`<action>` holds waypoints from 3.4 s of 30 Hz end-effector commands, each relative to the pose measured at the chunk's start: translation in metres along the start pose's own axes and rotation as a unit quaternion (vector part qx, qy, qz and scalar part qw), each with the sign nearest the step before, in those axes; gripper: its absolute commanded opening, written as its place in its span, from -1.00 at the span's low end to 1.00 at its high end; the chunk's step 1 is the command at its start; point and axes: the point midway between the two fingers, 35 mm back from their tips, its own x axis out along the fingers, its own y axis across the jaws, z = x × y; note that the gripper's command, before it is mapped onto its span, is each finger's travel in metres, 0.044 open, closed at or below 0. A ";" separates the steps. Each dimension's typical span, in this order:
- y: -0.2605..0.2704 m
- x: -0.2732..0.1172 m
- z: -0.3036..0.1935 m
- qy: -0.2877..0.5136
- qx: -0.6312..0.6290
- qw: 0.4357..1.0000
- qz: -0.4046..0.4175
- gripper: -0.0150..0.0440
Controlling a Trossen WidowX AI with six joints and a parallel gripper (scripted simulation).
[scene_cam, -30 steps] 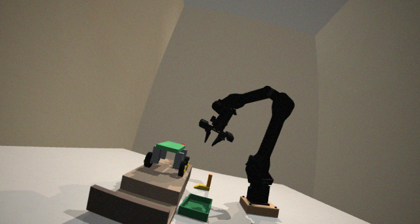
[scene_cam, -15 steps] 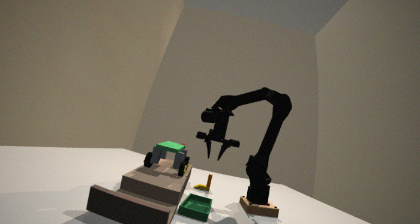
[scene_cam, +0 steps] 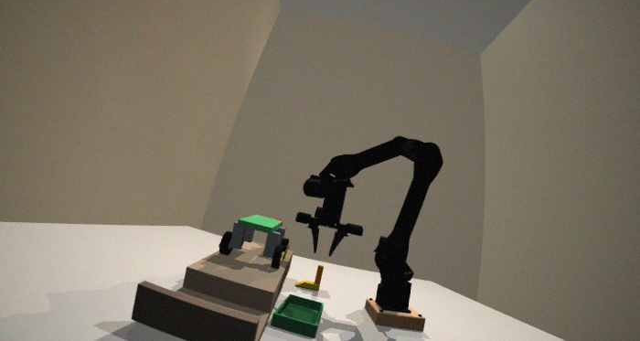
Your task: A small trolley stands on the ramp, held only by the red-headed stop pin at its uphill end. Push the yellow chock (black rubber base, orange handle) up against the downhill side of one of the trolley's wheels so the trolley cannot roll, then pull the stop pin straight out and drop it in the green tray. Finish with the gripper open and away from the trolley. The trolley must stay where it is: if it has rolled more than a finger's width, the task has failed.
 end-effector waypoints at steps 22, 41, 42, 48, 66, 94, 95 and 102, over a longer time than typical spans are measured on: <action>-0.003 0.041 -0.004 0.005 0.002 1.000 -0.003 0.15; -0.003 0.050 -0.004 0.005 0.002 1.000 -0.003 0.15; -0.003 0.051 -0.004 0.005 0.002 1.000 -0.003 0.15; -0.003 0.061 -0.004 0.005 0.002 1.000 -0.004 0.15; -0.002 0.067 -0.002 0.001 0.001 1.000 -0.001 -0.23; -0.006 0.003 -0.005 0.005 0.002 1.000 -0.004 -0.49; -0.007 0.000 -0.005 0.005 0.002 1.000 -0.004 -0.49; -0.007 -0.022 -0.005 0.005 0.002 1.000 -0.004 -0.49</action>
